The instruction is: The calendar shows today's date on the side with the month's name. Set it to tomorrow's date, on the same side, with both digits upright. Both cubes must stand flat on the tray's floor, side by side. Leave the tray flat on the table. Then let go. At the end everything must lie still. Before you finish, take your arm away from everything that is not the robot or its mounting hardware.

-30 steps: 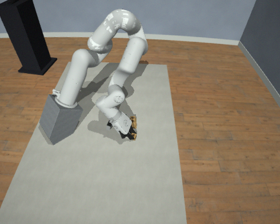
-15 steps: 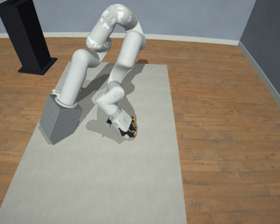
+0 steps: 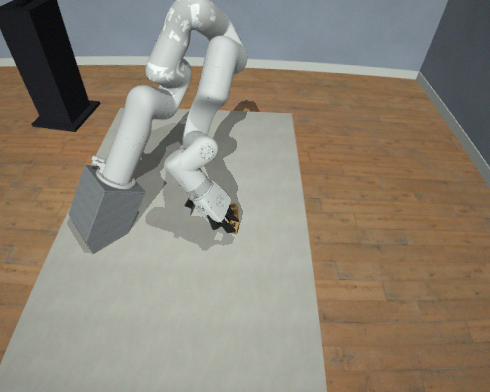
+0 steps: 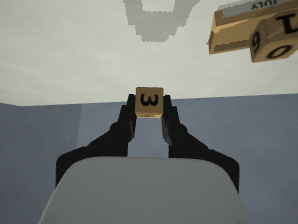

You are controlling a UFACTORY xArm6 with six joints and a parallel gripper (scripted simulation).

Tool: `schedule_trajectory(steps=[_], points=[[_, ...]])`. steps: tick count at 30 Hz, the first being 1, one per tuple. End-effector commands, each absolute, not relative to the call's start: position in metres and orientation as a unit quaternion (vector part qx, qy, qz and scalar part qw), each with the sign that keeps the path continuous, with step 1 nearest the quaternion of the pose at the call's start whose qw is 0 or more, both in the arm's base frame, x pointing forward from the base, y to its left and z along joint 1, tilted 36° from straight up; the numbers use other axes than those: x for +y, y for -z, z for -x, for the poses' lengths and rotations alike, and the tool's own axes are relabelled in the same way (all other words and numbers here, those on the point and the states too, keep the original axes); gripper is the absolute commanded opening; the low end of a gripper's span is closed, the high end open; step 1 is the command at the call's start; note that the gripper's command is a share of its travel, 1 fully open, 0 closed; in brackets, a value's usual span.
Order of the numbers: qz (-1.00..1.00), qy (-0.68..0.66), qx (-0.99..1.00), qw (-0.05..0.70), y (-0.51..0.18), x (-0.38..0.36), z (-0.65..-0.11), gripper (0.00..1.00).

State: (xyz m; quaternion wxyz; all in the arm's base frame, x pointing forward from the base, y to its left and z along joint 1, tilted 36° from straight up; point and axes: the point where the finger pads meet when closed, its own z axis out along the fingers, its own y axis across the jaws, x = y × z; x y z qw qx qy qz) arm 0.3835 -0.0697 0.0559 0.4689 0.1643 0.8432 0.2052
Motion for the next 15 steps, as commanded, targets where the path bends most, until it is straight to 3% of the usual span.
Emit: schedule_trajectory(steps=[1, 15], points=[[-0.164, -0.206, 0.843, 0.469, -0.0592, -0.0712, -0.3821, 0.27], [-0.155, -0.223, 0.858, 0.436, -0.0585, -0.0664, -0.3823, 0.27]])
